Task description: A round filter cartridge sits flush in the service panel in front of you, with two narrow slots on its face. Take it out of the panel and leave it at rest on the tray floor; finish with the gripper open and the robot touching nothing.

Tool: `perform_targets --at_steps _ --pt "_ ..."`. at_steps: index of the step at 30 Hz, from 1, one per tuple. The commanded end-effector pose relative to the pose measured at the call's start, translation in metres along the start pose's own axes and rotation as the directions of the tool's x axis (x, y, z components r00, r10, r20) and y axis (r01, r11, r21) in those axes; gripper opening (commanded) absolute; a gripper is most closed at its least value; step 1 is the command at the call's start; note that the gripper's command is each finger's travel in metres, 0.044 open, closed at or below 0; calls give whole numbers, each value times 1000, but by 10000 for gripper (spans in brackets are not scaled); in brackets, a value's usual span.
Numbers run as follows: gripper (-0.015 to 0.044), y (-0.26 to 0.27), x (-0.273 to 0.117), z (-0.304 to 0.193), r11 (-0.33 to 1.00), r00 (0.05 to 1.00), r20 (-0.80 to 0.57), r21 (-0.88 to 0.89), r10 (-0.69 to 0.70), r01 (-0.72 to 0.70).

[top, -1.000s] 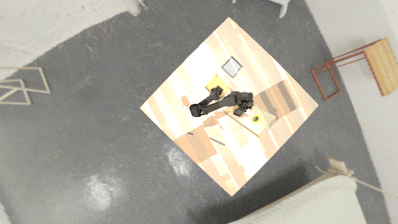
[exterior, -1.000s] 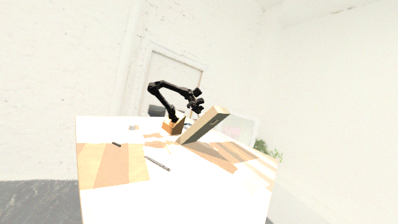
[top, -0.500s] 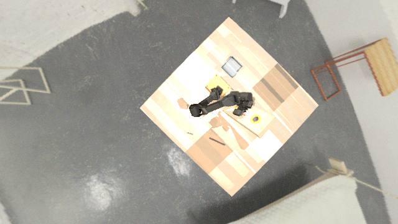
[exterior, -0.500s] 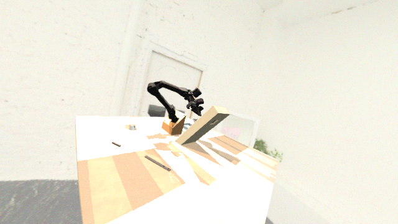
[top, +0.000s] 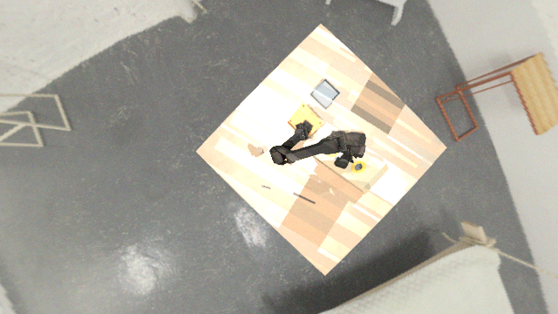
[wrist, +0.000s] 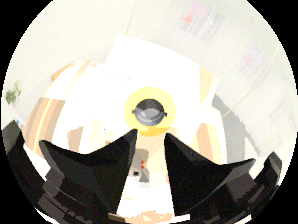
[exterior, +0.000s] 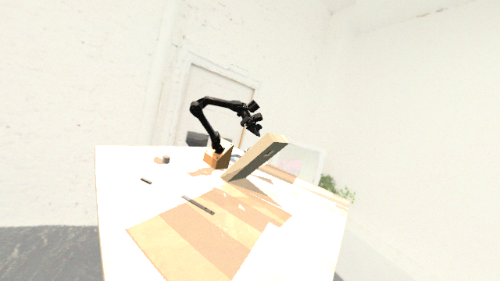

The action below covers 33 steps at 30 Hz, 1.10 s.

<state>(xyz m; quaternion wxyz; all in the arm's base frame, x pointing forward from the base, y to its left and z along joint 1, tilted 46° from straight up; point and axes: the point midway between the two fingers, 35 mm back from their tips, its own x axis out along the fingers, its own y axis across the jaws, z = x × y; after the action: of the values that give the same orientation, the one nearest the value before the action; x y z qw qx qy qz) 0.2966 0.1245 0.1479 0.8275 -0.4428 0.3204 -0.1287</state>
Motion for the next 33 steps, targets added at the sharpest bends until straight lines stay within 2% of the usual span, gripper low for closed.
perform_targets --at_steps 1,8,11,18,33 --pt "197 -1 -10 19 1000 1000 1 2 0 0" --pt "381 -12 -44 59 1000 1000 9 19 1 -1" --pt "305 -4 -33 38 999 998 -60 49 26 -23" --pt "305 16 -4 -62 978 911 -404 208 86 0" --pt "305 18 13 -71 977 906 -413 213 89 1"
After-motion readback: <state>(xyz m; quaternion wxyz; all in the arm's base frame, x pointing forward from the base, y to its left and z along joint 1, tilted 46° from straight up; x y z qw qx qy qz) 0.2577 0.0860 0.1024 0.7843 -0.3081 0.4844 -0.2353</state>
